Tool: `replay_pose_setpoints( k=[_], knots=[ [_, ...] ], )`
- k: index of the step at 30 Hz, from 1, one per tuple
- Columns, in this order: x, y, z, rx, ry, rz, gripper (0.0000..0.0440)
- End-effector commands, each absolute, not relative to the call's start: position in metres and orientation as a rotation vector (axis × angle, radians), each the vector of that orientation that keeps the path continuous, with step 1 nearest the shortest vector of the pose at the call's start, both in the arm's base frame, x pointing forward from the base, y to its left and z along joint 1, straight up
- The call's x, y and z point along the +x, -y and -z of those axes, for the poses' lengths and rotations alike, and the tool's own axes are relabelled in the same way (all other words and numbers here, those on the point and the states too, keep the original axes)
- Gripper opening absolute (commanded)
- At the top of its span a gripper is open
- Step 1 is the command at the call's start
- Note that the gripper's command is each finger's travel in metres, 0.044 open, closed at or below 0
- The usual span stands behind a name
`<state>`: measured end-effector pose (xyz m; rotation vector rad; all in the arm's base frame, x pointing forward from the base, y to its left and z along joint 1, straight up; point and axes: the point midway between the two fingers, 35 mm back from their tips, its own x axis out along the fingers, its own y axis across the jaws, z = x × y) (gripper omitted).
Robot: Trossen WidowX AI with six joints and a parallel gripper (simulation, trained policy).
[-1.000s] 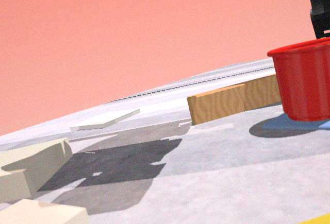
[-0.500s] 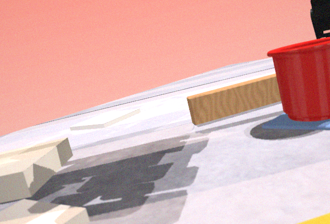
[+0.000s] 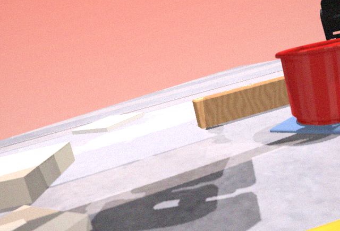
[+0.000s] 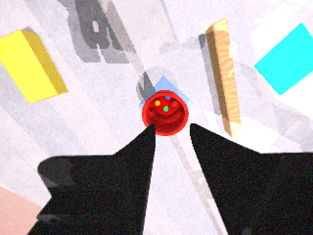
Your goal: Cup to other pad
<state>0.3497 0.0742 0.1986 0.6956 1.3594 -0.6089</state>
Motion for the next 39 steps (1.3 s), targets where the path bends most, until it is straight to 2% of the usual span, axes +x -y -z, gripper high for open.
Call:
replay_pose_setpoints(
  k=[1, 22, 36, 37, 39],
  knots=[
    [0.347, -0.073, -0.188, 0.672, -1.394, 0.652, 0.0161],
    [0.336, -0.071, -0.121, 0.587, -1.498, 0.8, 0.0188],
    [0.332, -0.068, -0.071, 0.522, -1.552, 0.79, 0.0189],
    [0.331, -0.068, -0.068, 0.517, -1.557, 0.784, 0.0189],
    [0.331, -0.068, -0.062, 0.505, -1.564, 0.77, 0.0149]
  ],
)
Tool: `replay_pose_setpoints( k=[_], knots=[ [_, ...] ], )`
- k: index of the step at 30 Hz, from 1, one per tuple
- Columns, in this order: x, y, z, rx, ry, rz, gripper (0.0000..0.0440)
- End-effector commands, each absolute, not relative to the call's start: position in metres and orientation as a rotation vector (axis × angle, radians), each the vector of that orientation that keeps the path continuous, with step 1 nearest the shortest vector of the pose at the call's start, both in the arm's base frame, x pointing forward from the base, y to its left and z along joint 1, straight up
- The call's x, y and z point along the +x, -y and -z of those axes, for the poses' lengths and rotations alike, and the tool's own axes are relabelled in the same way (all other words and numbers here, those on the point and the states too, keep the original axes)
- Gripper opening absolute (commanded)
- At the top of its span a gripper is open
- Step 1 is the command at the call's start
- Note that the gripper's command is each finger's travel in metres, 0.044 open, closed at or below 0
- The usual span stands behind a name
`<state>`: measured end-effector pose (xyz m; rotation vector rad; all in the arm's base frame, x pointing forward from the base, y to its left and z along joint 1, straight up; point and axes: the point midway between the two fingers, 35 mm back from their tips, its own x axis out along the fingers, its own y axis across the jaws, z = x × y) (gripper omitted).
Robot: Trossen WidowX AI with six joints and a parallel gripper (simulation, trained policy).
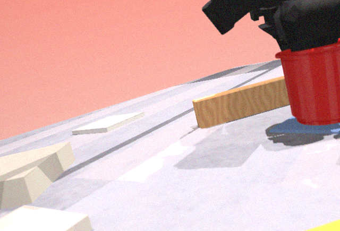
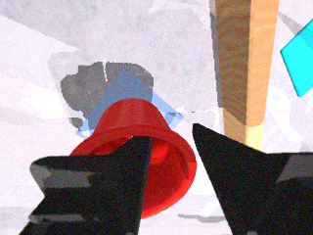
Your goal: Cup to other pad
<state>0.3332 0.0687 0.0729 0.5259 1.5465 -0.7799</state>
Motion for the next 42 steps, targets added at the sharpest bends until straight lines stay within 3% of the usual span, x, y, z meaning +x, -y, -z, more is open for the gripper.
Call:
replay_pose_setpoints(
  k=[1, 7, 42],
  knots=[
    [0.33, -0.068, -0.059, 0.498, -1.567, 0.762, 0.0122],
    [0.328, -0.064, -0.057, 0.464, -1.569, 0.743, 0.0],
    [0.312, -0.023, -0.155, 0.697, -1.429, 0.813, 0.0]
  ],
)
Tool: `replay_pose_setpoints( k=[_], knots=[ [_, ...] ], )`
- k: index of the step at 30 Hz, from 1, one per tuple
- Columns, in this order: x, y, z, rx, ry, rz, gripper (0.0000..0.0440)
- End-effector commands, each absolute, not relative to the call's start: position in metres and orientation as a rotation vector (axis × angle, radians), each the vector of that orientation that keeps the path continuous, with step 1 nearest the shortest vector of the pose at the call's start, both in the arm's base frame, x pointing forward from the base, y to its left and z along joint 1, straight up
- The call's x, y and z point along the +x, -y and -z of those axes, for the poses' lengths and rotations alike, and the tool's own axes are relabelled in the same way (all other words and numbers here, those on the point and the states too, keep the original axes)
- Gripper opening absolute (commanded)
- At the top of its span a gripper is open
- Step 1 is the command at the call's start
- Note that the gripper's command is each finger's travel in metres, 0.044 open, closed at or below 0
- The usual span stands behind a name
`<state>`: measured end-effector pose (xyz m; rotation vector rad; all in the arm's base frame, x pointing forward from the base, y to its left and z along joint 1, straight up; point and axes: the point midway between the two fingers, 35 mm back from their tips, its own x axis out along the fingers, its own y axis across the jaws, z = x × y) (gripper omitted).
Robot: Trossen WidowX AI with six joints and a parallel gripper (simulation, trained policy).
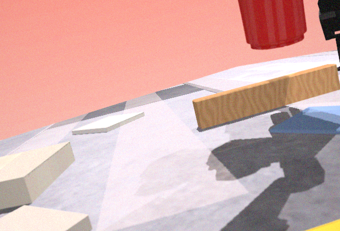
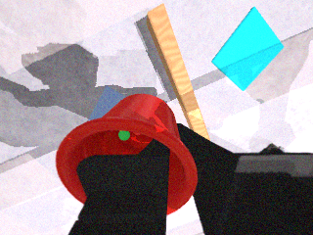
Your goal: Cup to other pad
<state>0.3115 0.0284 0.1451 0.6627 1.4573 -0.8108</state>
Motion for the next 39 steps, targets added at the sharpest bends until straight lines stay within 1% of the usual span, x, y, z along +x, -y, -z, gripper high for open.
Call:
replay_pose_setpoints(
  k=[1, 19, 39],
  knots=[
    [0.312, -0.021, -0.157, 0.706, -1.421, 0.817, 0.0],
    [0.306, 0.031, -0.175, 0.837, -1.287, 0.89, 0.0],
    [0.286, 0.081, -0.171, 0.937, -1.172, 0.978, 0.0]
  ],
)
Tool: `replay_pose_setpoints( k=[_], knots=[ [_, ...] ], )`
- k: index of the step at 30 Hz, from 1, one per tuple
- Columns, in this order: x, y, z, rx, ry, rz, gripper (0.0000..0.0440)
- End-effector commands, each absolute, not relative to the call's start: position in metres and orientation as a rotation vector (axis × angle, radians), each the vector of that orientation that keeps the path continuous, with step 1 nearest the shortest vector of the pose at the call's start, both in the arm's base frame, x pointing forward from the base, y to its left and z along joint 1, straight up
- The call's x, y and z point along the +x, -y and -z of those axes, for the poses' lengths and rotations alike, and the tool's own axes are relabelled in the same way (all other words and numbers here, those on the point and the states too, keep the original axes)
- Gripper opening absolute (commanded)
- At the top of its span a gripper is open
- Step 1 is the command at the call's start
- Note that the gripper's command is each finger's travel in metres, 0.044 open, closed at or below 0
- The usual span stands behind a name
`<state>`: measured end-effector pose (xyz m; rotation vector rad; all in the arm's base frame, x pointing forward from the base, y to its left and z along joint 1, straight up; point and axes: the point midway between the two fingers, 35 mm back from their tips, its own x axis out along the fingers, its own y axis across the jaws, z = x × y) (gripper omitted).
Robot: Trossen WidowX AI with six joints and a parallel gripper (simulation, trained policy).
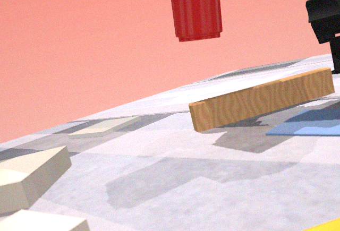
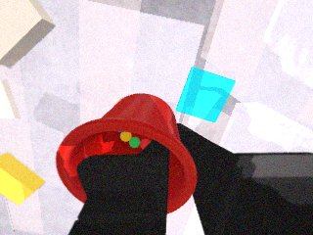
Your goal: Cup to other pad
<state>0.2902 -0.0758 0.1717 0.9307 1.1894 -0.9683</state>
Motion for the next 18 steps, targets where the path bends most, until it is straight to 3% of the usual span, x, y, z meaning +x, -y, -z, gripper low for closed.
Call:
replay_pose_setpoints(
  k=[1, 18],
  knots=[
    [0.285, 0.084, -0.17, 0.941, -1.167, 0.982, 0.0],
    [0.266, 0.11, -0.147, 1.003, -1.102, 1.049, 0.0]
  ],
)
